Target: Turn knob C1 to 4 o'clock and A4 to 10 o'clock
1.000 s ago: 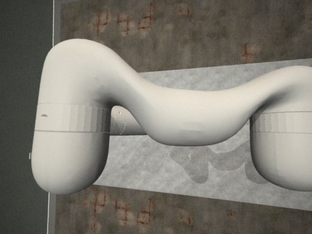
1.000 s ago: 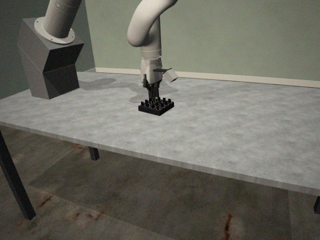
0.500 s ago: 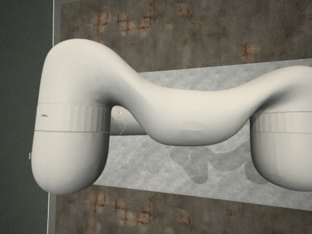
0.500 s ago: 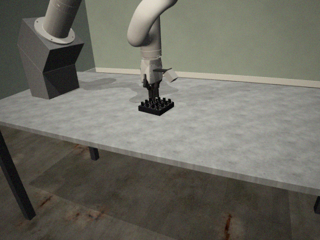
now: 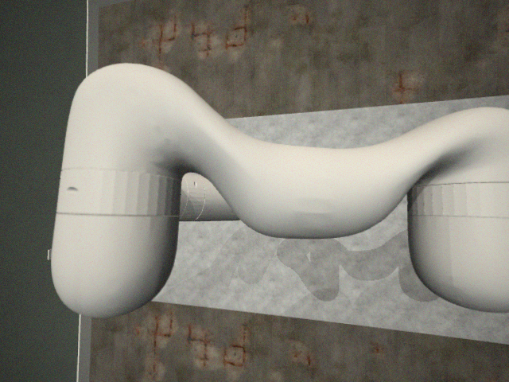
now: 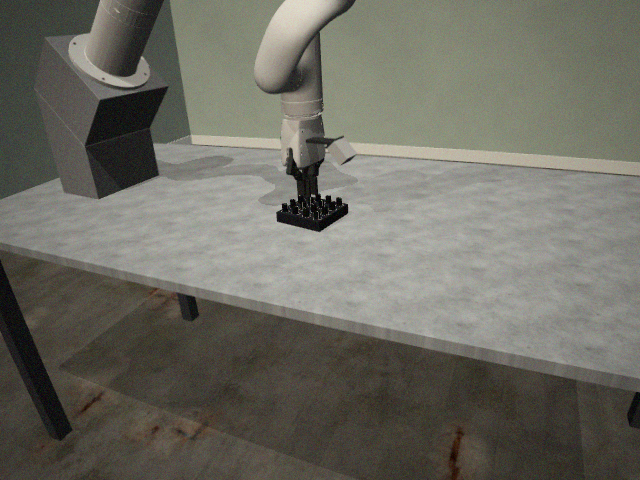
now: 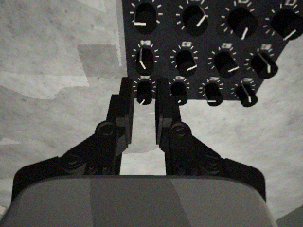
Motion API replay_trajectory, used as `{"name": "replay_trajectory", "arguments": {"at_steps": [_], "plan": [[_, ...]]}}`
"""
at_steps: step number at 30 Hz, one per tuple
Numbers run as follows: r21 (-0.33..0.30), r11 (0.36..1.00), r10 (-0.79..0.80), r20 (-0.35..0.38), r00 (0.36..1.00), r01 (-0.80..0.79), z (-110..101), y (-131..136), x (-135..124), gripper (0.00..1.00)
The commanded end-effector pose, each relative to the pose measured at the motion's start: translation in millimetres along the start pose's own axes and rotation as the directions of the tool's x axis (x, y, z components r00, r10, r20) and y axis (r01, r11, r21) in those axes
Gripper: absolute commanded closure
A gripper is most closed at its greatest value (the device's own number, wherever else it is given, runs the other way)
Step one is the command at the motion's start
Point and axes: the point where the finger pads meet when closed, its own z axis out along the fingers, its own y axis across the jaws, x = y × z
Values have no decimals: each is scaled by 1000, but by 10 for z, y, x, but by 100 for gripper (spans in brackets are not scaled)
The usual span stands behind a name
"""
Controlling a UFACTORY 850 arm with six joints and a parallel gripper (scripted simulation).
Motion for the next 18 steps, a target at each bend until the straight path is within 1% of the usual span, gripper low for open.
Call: {"name": "replay_trajectory", "arguments": {"at_steps": [1,5,6,18], "plan": [[0,1000,0,-1,1000,0,-2,-1,3,81],[0,1000,0,-1,1000,0,-2,-1,3,81],[0,1000,0,-1,1000,0,-2,-1,3,92],[0,1000,0,-1,1000,0,-2,-1,3,92]]}}
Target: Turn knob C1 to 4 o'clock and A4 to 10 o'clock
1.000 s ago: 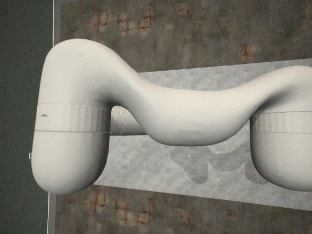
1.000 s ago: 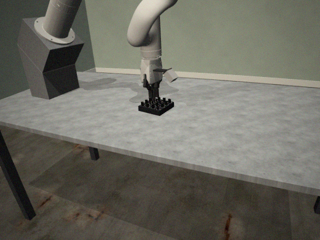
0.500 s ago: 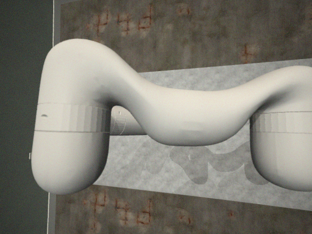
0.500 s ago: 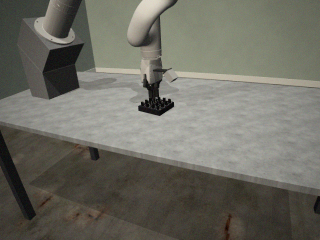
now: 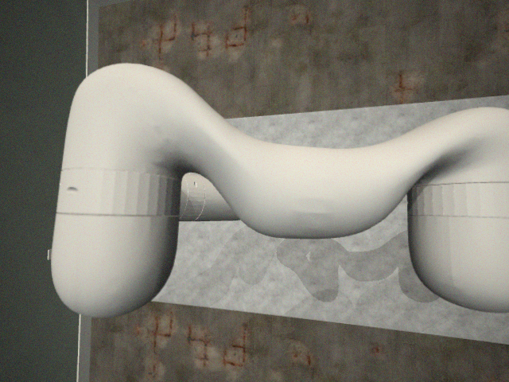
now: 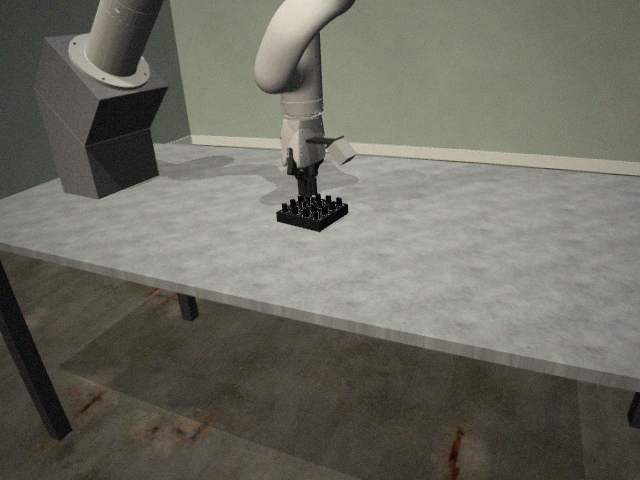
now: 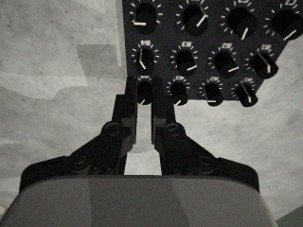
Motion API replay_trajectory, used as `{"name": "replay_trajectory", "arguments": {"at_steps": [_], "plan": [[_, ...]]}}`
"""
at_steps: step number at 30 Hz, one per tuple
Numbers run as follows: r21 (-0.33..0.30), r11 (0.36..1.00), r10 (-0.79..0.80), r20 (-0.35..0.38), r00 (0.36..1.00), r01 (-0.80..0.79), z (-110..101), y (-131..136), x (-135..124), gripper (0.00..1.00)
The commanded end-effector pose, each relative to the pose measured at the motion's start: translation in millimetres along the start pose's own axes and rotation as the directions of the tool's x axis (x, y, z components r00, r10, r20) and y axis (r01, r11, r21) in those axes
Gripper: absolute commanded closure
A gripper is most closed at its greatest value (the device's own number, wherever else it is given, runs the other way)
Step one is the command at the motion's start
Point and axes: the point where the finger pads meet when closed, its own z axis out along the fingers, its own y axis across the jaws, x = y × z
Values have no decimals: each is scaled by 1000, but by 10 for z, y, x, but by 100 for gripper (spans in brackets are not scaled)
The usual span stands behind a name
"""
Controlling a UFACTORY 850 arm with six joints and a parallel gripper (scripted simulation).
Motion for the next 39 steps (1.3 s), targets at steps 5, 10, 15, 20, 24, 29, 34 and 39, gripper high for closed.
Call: {"name": "replay_trajectory", "arguments": {"at_steps": [5,10,15,20,24,29,34,39], "plan": [[0,1000,0,-1,1000,0,-2,-1,3,92],[0,1000,0,-1,1000,0,-2,-1,3,92],[0,1000,0,-1,1000,0,-2,-1,3,92],[0,1000,0,-1,1000,0,-2,-1,3,92],[0,1000,-2,-1,1000,2,-2,-1,3,92],[0,1000,-14,-1,1000,14,-2,-1,3,92],[0,999,-40,-1,999,40,-2,-1,3,92],[0,998,-65,-1,998,65,-2,-1,3,92]]}}
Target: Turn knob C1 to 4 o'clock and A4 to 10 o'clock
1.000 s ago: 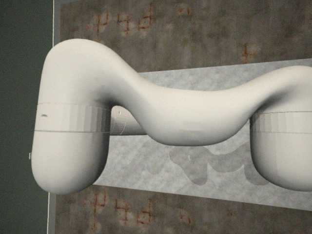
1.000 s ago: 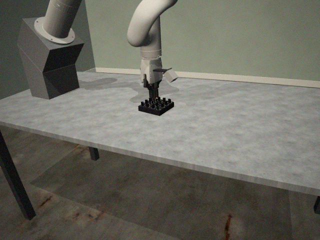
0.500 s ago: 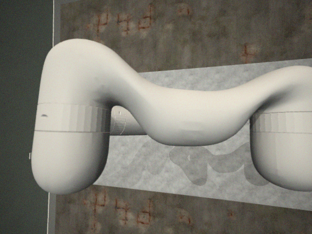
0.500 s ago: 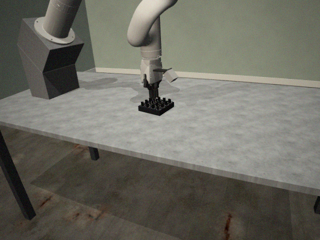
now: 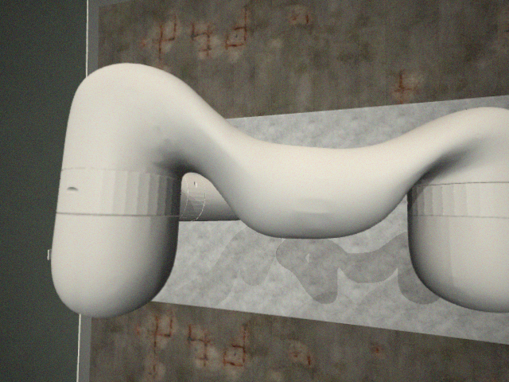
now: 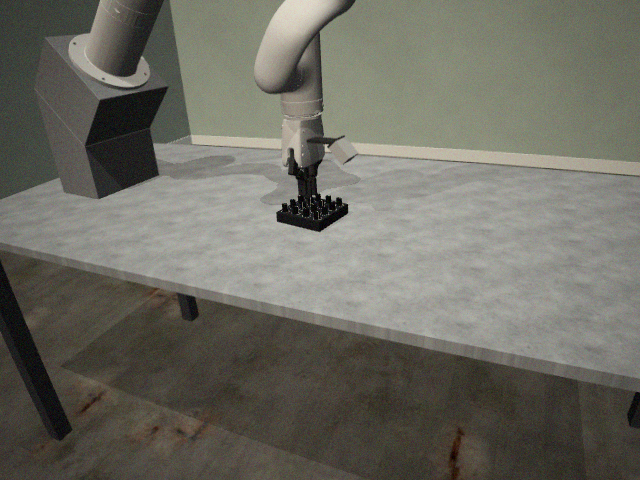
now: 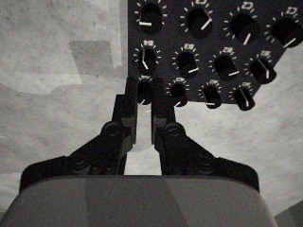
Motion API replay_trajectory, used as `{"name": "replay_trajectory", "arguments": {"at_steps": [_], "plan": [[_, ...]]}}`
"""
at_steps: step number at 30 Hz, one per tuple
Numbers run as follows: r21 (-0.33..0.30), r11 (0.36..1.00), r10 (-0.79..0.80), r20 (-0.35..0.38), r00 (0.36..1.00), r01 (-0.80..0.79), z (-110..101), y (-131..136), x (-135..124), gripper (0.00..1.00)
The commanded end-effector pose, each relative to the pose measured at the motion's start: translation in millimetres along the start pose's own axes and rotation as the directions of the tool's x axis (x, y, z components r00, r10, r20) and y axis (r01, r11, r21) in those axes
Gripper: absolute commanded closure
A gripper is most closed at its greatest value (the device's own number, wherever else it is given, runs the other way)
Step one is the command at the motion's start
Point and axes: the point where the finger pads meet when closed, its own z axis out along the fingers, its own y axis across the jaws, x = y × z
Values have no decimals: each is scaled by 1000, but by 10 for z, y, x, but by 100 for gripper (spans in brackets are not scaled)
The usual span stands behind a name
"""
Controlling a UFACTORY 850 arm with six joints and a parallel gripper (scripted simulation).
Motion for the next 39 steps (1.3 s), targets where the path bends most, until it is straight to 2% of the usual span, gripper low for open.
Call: {"name": "replay_trajectory", "arguments": {"at_steps": [1,20,31,33,39], "plan": [[0,1000,-21,-1,1000,21,-2,-1,3,92],[-1,956,-294,0,956,294,-2,-1,3,92],[-1,842,-540,0,842,540,-2,-1,3,92],[-1,842,-540,0,842,540,-2,-1,3,92],[-1,744,-669,0,744,669,-2,-1,3,92]]}}
